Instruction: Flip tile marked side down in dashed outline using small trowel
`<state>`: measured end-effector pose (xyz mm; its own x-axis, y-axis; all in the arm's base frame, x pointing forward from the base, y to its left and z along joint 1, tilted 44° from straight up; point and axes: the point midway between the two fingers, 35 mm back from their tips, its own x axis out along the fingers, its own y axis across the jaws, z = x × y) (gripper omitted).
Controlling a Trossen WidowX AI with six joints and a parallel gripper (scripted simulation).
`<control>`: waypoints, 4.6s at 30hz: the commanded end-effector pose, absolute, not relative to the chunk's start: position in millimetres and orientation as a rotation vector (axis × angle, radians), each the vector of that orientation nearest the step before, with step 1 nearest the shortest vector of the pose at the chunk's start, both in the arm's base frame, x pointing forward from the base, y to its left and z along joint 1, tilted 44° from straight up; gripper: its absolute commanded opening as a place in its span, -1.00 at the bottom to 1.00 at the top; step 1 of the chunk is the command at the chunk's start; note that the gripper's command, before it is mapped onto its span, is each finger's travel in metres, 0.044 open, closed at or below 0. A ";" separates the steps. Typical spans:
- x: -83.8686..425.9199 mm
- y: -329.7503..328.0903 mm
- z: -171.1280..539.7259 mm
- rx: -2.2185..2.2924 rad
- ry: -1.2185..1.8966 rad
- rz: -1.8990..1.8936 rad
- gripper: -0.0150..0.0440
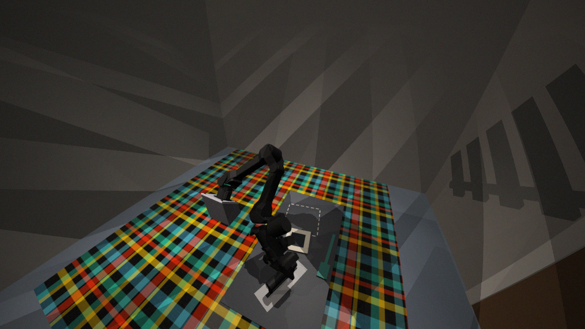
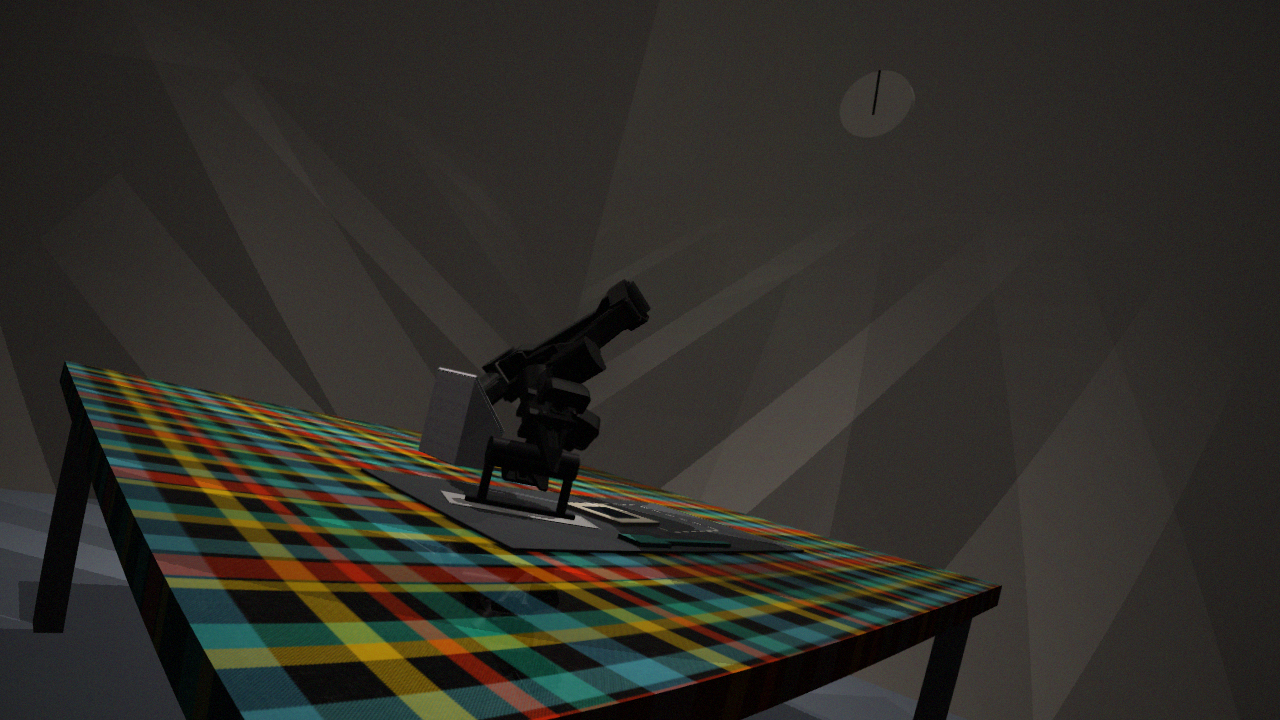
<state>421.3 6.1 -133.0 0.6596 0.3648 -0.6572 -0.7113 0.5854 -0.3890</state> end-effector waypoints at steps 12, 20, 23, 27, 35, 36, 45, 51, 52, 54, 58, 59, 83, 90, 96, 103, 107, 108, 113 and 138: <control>429.1 -33.1 -92.4 -0.690 0.559 0.664 -0.49; 431.3 -31.4 -88.5 -0.731 0.490 0.704 -0.49; 433.1 -26.2 -87.0 -0.777 0.405 0.748 -0.49; 434.4 -19.6 -84.7 -0.840 0.288 0.799 -0.49; 432.8 -8.3 -80.0 -0.960 0.063 0.875 -0.49; 432.7 -8.1 -79.8 -0.962 0.058 0.876 -0.49; 432.6 -6.4 -81.6 -0.962 0.058 0.876 -0.49; 431.8 0.2 -88.9 -0.962 0.058 0.877 -0.49; 431.6 1.4 -90.0 -0.962 0.058 0.877 -0.49; 431.3 3.6 -92.4 -0.962 0.058 0.877 -0.49; 430.4 8.1 -97.1 -0.961 0.058 0.877 -0.49; 430.2 9.2 -98.2 -0.961 0.058 0.877 -0.49; 422.8 32.2 -96.5 -0.959 0.059 0.877 -0.49; 419.2 40.1 -88.8 -0.958 0.059 0.877 -0.49; 415.8 46.8 -82.2 -0.957 0.059 0.878 -0.49; 411.5 54.5 -74.7 -0.956 0.058 0.878 -0.49; 410.7 55.6 -73.0 -0.951 0.057 0.879 -0.49; 411.1 54.1 -72.6 -0.939 0.054 0.881 -0.49; 413.4 45.0 -67.5 -0.862 0.037 0.898 -0.49; 404.3 44.7 2.1 -0.852 0.036 0.901 -0.49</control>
